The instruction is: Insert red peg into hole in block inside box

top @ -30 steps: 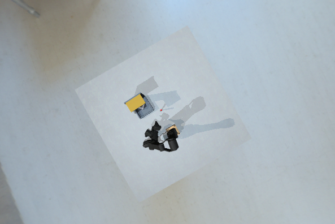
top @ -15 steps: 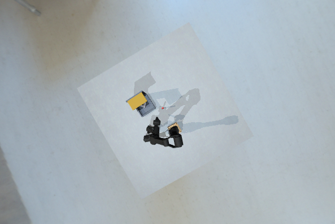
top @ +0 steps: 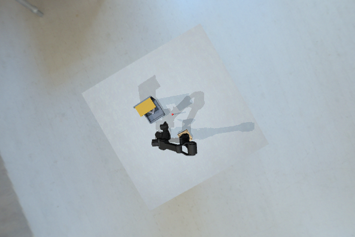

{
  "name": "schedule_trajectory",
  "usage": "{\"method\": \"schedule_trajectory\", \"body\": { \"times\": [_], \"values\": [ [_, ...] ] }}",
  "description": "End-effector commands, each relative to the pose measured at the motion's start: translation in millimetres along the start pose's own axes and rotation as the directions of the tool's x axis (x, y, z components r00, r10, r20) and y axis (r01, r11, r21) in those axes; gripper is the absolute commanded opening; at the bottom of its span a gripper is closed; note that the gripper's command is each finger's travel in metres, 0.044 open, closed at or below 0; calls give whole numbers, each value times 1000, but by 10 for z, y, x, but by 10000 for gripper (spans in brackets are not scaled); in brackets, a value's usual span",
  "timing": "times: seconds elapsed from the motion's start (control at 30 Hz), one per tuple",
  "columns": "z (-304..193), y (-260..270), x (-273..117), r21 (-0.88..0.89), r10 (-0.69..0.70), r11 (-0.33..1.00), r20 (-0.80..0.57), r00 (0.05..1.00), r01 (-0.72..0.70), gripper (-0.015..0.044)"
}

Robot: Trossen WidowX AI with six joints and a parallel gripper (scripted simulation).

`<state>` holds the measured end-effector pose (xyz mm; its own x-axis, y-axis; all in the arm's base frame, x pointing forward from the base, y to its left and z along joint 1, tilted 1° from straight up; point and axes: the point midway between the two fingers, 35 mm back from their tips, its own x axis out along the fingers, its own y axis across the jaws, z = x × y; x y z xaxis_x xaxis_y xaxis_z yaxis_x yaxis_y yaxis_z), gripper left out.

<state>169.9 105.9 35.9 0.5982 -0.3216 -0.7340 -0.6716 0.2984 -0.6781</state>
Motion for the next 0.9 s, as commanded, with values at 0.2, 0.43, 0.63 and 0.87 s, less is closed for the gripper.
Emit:
{"method": "schedule_trajectory", "body": {
  "times": [0.2,0.43,0.63,0.87],
  "values": [
    [-27,-116,56,-161,34,986,10,999,-32,440],
    [-50,-204,96,-278,49,960,18,999,-42,440],
    [-74,-283,128,-376,58,926,27,998,-44,440],
    [-106,-380,163,-485,63,874,39,997,-37,440]
  ]
}}
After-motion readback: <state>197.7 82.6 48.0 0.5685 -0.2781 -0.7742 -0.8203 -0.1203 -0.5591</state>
